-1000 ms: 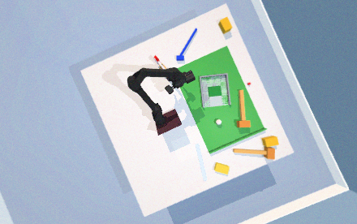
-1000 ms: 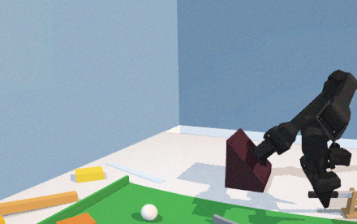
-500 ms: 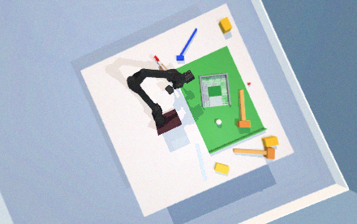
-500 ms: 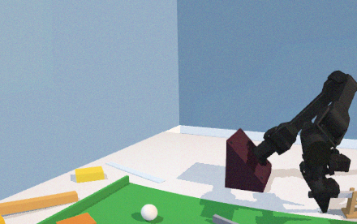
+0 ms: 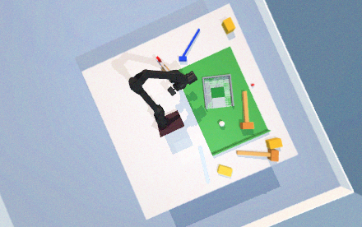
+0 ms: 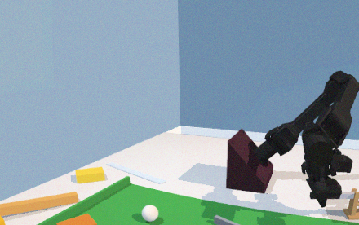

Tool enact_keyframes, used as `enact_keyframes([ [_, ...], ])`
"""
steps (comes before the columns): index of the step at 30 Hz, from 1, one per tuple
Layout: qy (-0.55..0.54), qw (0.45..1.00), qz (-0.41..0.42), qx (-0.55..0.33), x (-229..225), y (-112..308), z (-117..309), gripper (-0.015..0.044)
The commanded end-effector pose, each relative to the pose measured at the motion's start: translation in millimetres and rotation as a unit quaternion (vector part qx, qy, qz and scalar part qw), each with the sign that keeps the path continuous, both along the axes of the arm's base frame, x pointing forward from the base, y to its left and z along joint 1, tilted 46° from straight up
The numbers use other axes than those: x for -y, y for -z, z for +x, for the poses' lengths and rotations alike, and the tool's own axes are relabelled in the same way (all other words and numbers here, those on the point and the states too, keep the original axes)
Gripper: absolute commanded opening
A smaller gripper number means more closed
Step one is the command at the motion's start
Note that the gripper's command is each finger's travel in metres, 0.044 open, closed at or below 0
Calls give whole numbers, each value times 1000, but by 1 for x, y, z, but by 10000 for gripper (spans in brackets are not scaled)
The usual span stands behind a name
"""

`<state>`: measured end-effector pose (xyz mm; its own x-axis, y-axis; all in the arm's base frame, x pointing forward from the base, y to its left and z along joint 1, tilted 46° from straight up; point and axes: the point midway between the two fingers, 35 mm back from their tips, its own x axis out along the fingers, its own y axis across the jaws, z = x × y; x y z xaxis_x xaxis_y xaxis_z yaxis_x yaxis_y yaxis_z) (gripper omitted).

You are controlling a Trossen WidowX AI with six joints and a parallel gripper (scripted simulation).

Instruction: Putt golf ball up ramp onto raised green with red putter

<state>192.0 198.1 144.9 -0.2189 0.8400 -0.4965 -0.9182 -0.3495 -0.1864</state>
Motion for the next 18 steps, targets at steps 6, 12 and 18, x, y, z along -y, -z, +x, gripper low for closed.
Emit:
enact_keyframes([
  [6, 2, 1000, -1, 1, 4, -3, 2, 0],
  [12, 15, 1000, -8, 3, 24, -21, 9, 0],
  [18, 28, 1000, -12, 3, 47, -43, 12, 0],
])
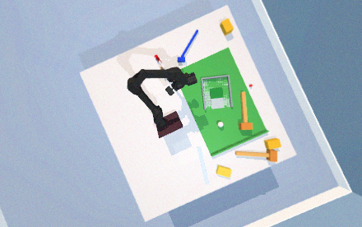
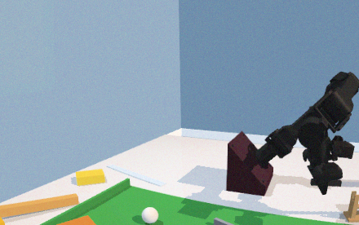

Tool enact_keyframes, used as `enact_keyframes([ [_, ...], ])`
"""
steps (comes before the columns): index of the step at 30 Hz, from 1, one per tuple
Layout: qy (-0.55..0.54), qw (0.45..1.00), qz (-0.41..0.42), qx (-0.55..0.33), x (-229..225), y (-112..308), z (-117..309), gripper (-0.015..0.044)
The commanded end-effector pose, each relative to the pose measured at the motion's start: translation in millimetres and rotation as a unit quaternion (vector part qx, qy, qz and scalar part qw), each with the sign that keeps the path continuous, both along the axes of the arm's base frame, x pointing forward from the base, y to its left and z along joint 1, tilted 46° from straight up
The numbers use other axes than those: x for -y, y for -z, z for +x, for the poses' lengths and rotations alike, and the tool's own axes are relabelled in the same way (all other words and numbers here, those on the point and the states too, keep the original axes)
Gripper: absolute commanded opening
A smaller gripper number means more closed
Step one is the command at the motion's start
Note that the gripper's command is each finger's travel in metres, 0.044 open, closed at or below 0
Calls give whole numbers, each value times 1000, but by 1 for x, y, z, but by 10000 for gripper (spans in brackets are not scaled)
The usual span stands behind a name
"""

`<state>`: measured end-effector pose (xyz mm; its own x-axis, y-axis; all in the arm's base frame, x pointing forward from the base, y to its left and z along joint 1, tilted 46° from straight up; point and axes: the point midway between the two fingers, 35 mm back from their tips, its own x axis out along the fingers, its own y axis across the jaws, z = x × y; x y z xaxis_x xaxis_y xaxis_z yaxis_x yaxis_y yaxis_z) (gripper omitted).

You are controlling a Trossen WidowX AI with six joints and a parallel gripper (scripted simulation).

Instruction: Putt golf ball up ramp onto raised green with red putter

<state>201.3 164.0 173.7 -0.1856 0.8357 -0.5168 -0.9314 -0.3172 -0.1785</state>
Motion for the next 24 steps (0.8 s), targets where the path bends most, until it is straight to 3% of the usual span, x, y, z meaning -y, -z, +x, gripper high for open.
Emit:
enact_keyframes([
  [1, 11, 1000, 0, 2, 17, -18, 3, 0],
  [10, 22, 1000, 1, 1, 37, -40, 1, 0],
  [24, 147, 977, -79, -136, 78, 6, 42, 0],
])
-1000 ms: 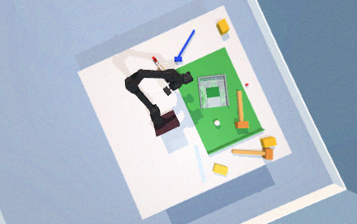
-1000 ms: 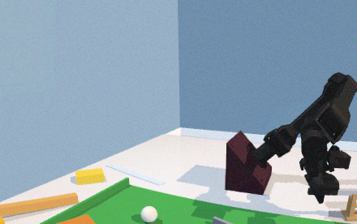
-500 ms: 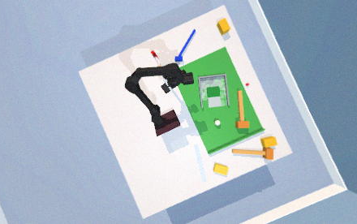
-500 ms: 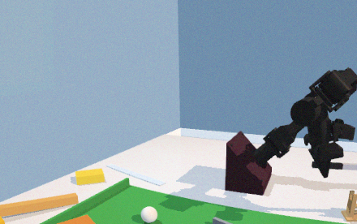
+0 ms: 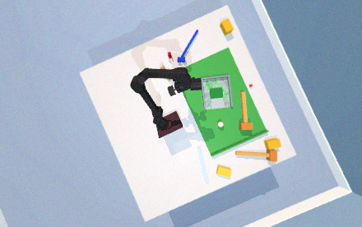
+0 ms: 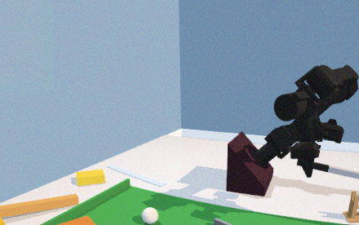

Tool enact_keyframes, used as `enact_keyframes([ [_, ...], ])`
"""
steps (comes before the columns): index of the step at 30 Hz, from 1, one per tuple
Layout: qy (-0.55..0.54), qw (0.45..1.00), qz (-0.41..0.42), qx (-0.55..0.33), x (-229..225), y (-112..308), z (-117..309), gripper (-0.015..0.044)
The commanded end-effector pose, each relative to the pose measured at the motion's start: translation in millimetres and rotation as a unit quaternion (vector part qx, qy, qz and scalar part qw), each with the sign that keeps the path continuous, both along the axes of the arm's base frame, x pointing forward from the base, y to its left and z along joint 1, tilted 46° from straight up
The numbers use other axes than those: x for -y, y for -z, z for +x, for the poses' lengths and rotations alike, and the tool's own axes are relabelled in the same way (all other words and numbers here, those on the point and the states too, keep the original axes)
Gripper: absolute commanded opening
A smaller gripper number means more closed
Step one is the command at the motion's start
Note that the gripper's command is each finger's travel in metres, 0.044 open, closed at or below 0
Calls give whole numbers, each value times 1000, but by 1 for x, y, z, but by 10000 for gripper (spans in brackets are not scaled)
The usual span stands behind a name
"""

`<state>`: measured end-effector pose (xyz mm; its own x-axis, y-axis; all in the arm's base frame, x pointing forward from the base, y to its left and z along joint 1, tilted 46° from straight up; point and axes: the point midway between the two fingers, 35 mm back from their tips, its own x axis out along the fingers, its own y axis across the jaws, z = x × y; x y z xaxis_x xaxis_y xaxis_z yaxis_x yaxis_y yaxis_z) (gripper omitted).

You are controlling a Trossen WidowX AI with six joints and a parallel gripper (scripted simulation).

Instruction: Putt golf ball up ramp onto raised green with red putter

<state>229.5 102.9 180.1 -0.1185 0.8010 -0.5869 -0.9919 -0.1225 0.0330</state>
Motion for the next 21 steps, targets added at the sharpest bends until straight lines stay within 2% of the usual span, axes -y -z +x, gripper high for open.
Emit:
enact_keyframes([
  [1, 56, 997, -25, -54, 22, 16, 17, 0],
  [11, 179, 964, -70, -182, 77, 59, 41, 0],
  [21, 290, 900, -102, -309, 131, 104, 47, 0],
])
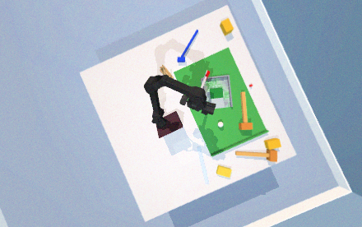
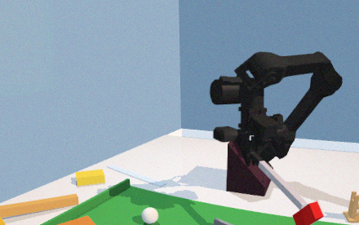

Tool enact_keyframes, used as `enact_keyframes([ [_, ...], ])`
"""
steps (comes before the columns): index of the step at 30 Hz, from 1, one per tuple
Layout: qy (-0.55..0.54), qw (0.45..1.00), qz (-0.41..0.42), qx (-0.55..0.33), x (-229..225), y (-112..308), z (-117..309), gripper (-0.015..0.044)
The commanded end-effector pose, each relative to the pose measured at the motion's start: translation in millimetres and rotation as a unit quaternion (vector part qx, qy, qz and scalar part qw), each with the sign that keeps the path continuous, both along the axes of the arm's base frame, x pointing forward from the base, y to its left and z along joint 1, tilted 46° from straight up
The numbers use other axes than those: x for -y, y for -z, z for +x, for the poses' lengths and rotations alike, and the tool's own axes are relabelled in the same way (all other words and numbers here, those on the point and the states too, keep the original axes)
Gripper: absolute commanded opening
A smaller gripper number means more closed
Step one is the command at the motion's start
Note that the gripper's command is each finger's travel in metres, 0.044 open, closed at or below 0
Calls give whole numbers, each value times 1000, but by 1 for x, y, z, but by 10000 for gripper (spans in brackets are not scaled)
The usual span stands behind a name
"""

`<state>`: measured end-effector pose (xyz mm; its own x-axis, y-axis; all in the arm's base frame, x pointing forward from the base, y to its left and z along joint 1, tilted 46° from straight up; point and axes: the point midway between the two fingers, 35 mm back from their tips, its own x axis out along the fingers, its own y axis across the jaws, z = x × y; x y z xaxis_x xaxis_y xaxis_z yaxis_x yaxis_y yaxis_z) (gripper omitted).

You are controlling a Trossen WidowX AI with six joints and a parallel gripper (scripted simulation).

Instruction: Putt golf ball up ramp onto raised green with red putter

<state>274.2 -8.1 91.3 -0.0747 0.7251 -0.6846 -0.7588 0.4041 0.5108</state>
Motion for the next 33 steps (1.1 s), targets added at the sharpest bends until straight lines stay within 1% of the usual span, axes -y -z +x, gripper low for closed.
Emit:
enact_keyframes([
  [1, 57, 997, -14, -57, 26, 20, 2, 0],
  [13, 191, 959, -47, -204, 92, 77, -12, 0],
  [26, 321, 876, -69, -354, 153, 138, -52, 0],
  [28, 333, 865, -70, -369, 158, 144, -57, 0],
  [33, 334, 864, -71, -371, 159, 145, -58, 0],
])
